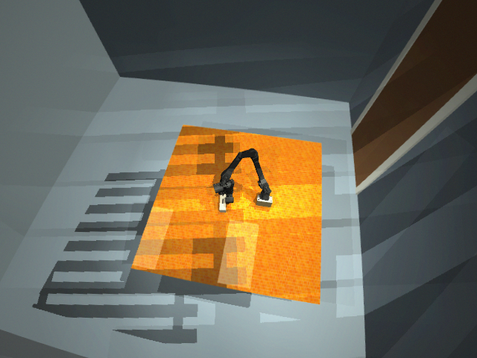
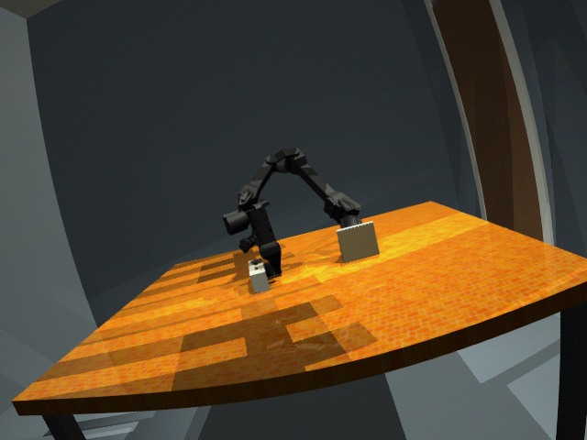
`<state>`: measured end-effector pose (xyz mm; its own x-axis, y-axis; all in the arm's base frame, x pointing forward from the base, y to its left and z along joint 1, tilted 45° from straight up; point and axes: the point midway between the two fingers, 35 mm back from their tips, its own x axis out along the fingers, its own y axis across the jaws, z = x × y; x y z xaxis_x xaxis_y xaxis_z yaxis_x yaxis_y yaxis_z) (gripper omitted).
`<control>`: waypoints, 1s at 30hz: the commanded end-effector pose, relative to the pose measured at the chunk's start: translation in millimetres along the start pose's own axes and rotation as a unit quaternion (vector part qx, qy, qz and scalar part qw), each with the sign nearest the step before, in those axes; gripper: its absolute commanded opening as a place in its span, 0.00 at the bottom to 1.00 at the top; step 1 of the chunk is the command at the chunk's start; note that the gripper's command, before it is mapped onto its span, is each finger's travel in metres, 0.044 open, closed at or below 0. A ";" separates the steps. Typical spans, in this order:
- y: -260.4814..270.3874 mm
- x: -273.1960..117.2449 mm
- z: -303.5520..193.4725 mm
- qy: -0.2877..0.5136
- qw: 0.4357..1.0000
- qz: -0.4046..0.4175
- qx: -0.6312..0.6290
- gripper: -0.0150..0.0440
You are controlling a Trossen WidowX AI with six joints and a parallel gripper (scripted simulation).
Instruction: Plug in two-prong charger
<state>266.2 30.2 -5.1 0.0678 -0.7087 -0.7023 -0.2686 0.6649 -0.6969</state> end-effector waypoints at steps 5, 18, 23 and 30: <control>-0.1 0.0 -9.6 -0.001 1.000 -0.001 0.001 1.00; 0.2 0.9 -25.4 -0.001 1.000 -0.001 0.001 1.00; 0.3 1.4 -31.5 -0.001 1.000 -0.001 0.000 1.00; 0.4 2.2 -40.0 -0.001 1.000 -0.001 0.000 1.00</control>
<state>233.1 20.2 -1.5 0.0682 -0.7129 -0.6979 -0.2702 0.6602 -0.7008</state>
